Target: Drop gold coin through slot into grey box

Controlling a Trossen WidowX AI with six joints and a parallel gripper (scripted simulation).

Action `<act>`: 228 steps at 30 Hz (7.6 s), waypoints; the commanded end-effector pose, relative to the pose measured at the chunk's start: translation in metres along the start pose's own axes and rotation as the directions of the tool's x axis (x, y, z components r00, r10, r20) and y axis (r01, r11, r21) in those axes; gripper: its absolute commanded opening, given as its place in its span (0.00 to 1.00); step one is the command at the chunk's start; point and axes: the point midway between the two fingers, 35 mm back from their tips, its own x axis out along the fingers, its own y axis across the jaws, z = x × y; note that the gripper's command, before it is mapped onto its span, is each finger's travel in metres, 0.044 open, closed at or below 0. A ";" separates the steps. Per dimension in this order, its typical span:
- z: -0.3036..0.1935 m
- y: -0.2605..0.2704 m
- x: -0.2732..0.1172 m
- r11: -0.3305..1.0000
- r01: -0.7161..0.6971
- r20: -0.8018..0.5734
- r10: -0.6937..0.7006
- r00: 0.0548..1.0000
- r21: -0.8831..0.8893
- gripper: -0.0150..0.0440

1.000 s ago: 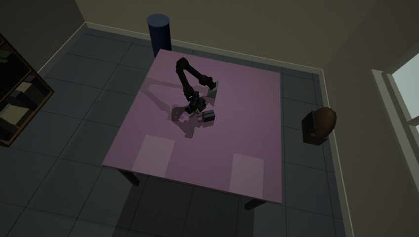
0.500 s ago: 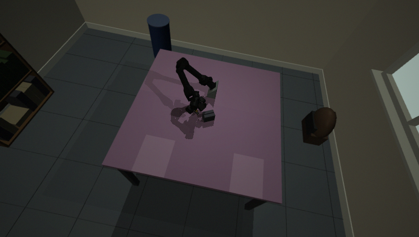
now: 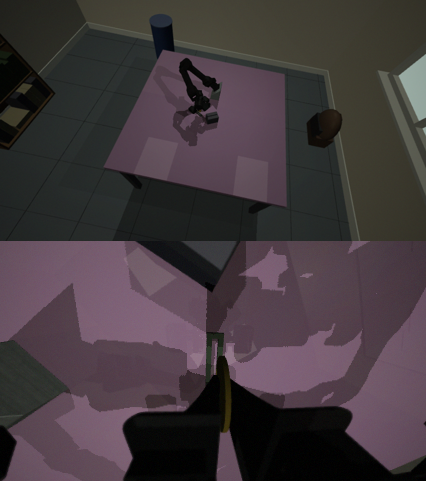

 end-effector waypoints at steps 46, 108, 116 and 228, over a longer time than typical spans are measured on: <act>-0.005 0.000 -0.059 0.671 -0.001 -0.003 -0.002 1.000 -0.742 0.25; 0.106 0.024 -0.060 0.497 0.007 0.008 0.000 1.000 -0.868 0.25; 0.123 0.031 -0.059 0.492 0.003 0.003 -0.001 1.000 -0.871 0.25; 0.125 0.032 -0.042 0.492 0.006 0.004 -0.005 1.000 -0.871 0.53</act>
